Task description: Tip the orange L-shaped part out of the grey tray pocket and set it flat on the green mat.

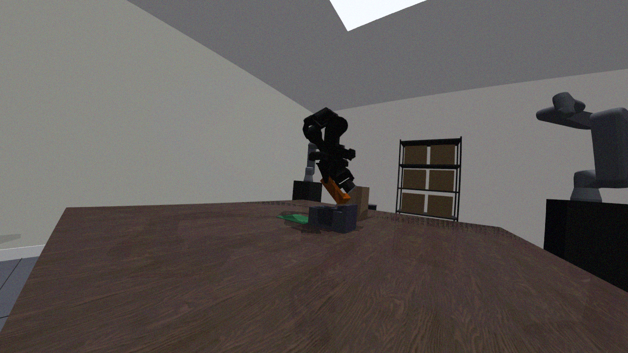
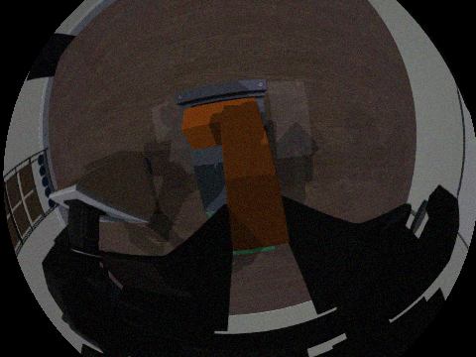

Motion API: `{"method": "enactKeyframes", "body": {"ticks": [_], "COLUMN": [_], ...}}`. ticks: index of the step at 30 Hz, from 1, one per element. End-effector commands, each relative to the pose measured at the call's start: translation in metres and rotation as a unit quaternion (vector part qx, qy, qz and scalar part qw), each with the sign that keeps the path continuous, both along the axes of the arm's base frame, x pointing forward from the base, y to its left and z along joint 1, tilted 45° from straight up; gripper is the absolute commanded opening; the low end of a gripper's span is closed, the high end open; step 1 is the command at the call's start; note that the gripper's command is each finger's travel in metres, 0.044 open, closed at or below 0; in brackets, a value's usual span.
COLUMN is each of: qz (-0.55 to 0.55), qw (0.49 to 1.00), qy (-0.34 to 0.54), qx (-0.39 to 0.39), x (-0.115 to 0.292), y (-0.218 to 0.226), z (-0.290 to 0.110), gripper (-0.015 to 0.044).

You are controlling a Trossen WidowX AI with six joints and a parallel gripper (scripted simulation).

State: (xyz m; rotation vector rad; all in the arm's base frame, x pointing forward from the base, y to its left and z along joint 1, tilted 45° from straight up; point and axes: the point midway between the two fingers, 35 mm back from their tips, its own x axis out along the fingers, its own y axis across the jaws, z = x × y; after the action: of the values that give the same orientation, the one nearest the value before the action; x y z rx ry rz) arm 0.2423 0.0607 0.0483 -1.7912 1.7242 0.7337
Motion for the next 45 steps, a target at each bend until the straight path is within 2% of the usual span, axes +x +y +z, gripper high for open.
{"method": "enactKeyframes", "body": {"ticks": [1,31,45], "qz": [0.001,0.001,0.001], "qw": [1.000,1.000,1.000], "qy": [0.000,0.000,0.000], "qx": [-0.001,-0.005,-0.005], "x": [-0.001,-0.012,-0.011], "y": [-0.011,-0.113,-0.123], "z": [0.010,0.110,0.102], "gripper": [0.0000,0.0000,0.0000]}}
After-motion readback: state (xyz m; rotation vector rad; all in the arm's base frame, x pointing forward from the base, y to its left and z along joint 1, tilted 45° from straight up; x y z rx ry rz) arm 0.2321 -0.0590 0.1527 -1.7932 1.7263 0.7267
